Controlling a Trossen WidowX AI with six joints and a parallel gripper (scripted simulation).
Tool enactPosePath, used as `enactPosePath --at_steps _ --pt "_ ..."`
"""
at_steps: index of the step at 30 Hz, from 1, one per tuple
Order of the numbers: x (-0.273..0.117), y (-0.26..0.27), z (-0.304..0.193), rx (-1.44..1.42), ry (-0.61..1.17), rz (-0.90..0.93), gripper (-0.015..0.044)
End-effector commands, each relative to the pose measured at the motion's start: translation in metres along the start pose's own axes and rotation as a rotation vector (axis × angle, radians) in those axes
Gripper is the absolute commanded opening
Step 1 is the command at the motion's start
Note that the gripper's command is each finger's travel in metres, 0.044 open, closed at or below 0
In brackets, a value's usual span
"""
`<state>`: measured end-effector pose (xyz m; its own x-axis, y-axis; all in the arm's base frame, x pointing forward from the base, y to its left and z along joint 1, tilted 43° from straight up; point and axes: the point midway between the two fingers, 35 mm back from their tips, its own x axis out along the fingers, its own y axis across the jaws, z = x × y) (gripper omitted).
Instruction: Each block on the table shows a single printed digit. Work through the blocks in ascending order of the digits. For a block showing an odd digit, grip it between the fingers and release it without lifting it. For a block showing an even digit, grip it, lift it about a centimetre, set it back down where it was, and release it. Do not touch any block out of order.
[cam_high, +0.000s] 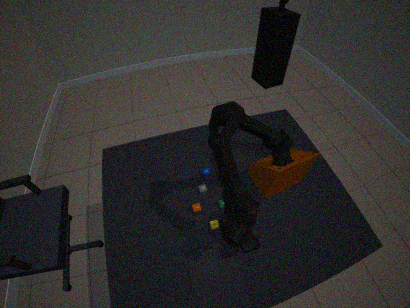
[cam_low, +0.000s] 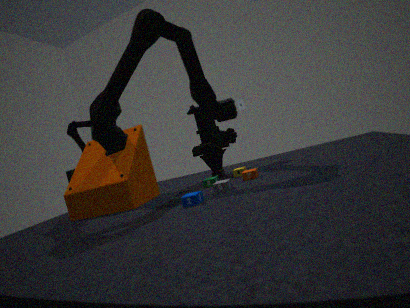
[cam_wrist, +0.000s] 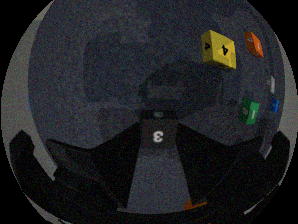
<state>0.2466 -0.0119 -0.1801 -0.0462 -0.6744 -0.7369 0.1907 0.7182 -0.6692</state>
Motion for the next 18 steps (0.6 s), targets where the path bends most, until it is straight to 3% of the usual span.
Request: enactPosePath --at_steps 1,6,16,18 --pt "0.0007 -0.0008 -0.0005 -0.006 0.0 -0.004 0.012" --pt "0.0007 -0.0008 -0.0005 -0.006 0.0 -0.004 0.012" --pt "0.0007 -0.0008 -0.0005 -0.006 0.0 -0.004 0.0383" --pt "0.0007 -0.0008 -0.0005 -0.006 0.0 -0.004 0.04"
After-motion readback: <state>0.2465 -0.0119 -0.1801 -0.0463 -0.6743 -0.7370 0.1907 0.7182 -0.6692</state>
